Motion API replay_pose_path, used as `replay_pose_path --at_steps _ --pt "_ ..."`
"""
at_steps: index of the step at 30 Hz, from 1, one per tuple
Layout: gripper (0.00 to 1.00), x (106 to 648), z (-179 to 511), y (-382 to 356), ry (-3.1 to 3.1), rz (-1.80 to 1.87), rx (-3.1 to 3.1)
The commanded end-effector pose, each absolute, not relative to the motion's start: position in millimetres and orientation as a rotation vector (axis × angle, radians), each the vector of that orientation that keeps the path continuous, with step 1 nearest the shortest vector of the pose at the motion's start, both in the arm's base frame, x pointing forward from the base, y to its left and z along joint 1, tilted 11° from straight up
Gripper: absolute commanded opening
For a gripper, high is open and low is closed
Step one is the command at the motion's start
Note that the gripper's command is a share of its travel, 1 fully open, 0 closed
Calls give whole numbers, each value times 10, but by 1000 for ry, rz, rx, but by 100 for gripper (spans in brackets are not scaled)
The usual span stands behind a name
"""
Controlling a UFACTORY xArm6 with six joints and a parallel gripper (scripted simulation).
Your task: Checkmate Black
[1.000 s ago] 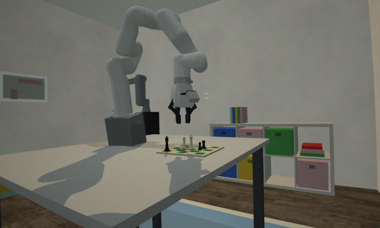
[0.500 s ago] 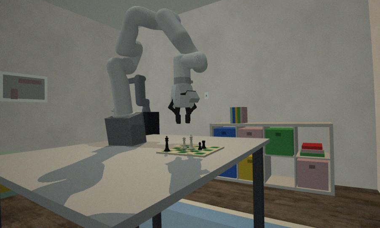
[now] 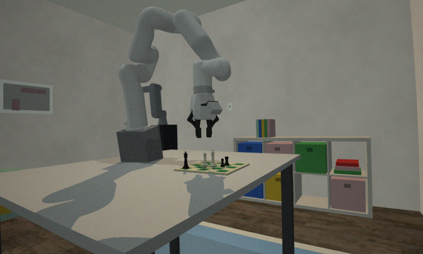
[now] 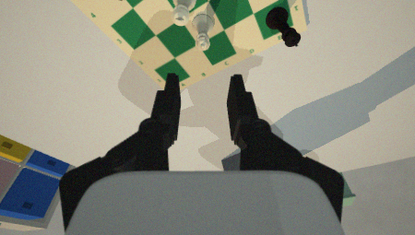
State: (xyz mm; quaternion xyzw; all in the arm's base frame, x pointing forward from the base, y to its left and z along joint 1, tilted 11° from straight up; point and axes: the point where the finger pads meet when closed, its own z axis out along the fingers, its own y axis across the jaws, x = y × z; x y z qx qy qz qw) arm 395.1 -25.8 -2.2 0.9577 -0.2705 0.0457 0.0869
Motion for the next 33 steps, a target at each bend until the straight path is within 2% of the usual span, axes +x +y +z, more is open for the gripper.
replay_pose_path --at_steps 1,33 --pt "42 3963 -15 -257 -806 140 2853" --pt "42 3988 -354 -324 -806 142 2851"
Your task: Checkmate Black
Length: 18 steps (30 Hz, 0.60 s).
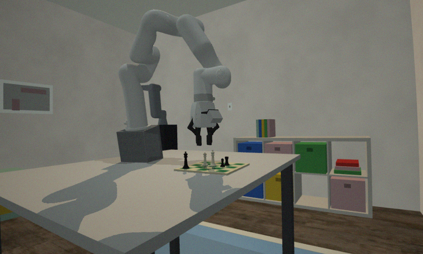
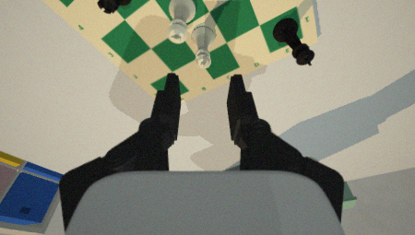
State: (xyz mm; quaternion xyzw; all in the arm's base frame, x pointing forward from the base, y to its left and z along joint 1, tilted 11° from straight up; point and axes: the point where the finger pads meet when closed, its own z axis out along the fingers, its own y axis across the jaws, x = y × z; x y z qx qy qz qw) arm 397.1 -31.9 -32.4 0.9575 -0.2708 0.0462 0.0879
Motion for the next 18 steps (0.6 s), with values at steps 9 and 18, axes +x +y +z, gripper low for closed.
replay_pose_path --at_steps 9,18 --pt "42 3994 -447 -343 -806 142 2851" --pt "42 3999 -515 -357 -806 142 2851"
